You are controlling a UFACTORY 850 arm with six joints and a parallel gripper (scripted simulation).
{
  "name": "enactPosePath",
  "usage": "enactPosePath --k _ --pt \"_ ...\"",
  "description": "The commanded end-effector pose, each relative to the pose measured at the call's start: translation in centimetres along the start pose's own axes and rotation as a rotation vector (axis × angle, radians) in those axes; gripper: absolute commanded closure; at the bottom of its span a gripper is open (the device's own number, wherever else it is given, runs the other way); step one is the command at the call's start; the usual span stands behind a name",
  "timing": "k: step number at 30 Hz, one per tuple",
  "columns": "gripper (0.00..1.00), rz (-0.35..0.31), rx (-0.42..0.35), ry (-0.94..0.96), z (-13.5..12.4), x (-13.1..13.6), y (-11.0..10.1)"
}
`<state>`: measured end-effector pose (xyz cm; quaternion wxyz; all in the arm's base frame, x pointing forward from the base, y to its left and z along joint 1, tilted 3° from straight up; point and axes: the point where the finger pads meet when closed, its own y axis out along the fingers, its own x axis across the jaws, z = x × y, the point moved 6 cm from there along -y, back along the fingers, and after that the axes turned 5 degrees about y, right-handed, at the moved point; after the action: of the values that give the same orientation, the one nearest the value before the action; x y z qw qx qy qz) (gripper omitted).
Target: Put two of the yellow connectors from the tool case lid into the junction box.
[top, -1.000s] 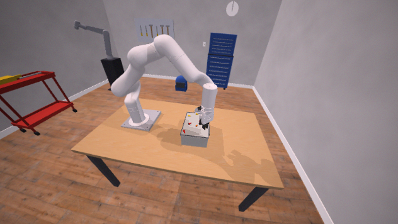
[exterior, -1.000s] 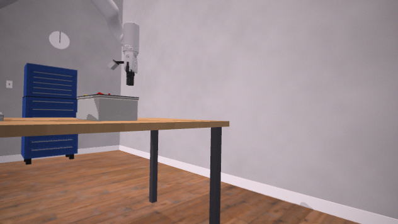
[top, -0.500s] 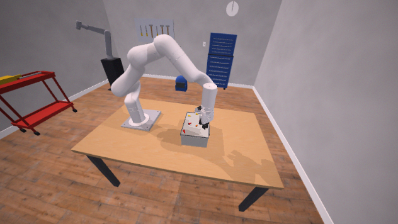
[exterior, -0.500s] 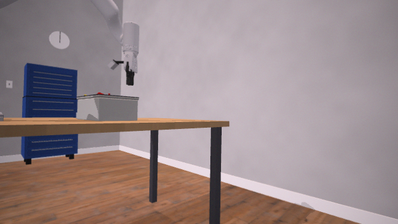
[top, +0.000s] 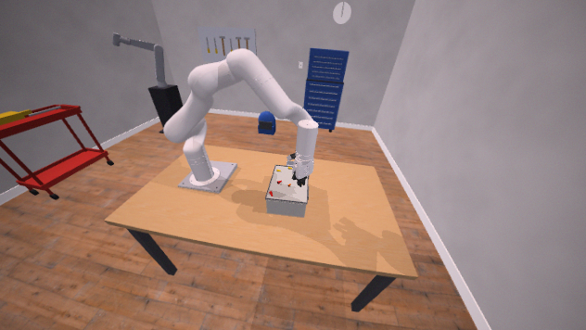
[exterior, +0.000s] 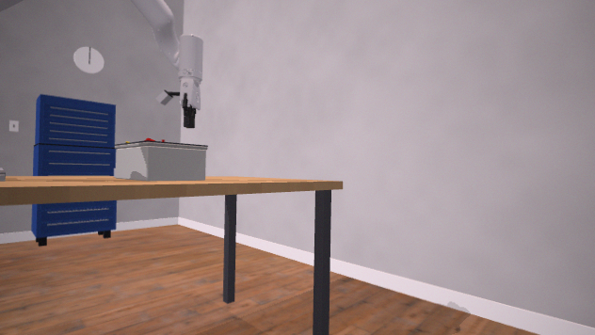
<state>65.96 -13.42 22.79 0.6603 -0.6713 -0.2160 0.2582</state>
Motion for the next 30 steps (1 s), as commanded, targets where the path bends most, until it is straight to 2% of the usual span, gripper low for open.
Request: enactPosePath --k 1,12,14,29,30 --pt "0.98 -0.002 -0.002 0.000 1.7 0.9 -0.1" --pt "0.98 -0.002 -0.002 0.000 9.5 4.7 -0.1" --pt "0.98 -0.002 -0.002 0.000 9.5 4.7 -0.1" --pt "0.98 -0.002 -0.002 0.000 21.9 10.7 -0.1" --pt "0.98 -0.002 -0.002 0.000 21.9 10.7 -0.1"
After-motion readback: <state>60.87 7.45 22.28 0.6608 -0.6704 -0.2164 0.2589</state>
